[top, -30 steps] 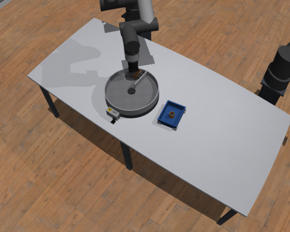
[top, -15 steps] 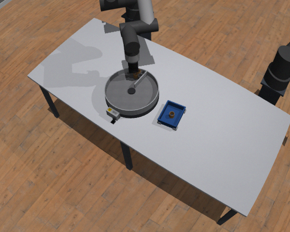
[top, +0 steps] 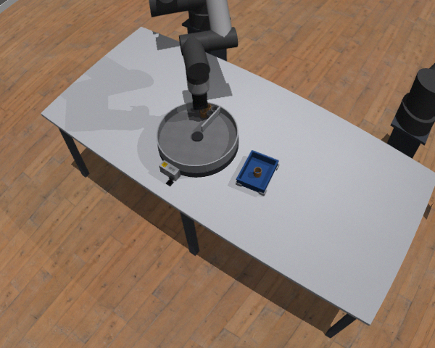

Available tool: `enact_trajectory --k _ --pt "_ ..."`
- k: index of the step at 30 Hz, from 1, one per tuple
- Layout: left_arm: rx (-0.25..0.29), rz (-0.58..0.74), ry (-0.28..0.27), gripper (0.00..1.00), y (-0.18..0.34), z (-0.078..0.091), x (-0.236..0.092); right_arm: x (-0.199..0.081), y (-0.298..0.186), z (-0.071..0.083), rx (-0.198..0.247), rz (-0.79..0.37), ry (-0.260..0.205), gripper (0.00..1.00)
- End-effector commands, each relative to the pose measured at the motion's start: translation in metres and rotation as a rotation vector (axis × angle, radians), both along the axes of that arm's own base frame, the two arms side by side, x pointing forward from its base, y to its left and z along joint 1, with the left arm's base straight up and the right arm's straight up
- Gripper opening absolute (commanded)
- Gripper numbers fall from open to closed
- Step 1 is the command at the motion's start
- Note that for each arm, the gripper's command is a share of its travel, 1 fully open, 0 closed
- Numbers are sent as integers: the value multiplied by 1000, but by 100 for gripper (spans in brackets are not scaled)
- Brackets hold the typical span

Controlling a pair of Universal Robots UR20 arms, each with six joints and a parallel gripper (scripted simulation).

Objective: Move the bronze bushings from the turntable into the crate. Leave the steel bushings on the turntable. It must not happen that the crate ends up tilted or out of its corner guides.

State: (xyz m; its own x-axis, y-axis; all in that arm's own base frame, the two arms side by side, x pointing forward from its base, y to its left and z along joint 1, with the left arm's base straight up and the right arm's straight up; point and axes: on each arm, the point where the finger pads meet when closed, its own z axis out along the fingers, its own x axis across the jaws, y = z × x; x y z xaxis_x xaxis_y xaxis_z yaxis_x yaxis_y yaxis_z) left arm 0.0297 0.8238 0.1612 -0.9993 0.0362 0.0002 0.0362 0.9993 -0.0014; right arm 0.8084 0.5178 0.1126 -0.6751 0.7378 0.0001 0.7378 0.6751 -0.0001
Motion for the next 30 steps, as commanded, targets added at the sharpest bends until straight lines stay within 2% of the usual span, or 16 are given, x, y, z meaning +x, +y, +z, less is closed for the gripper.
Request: enact_trajectory --k 1,17,24,30 --pt "1 0 0 100 1 1 0 0 0 1 1 0 -1 36" --pt "1 0 0 100 1 1 0 0 0 0 1 0 -1 36" --pt "1 0 0 100 1 1 0 0 0 -5 1 0 -1 36" --pt "1 0 0 100 1 1 0 0 0 -16 1 0 -1 36"
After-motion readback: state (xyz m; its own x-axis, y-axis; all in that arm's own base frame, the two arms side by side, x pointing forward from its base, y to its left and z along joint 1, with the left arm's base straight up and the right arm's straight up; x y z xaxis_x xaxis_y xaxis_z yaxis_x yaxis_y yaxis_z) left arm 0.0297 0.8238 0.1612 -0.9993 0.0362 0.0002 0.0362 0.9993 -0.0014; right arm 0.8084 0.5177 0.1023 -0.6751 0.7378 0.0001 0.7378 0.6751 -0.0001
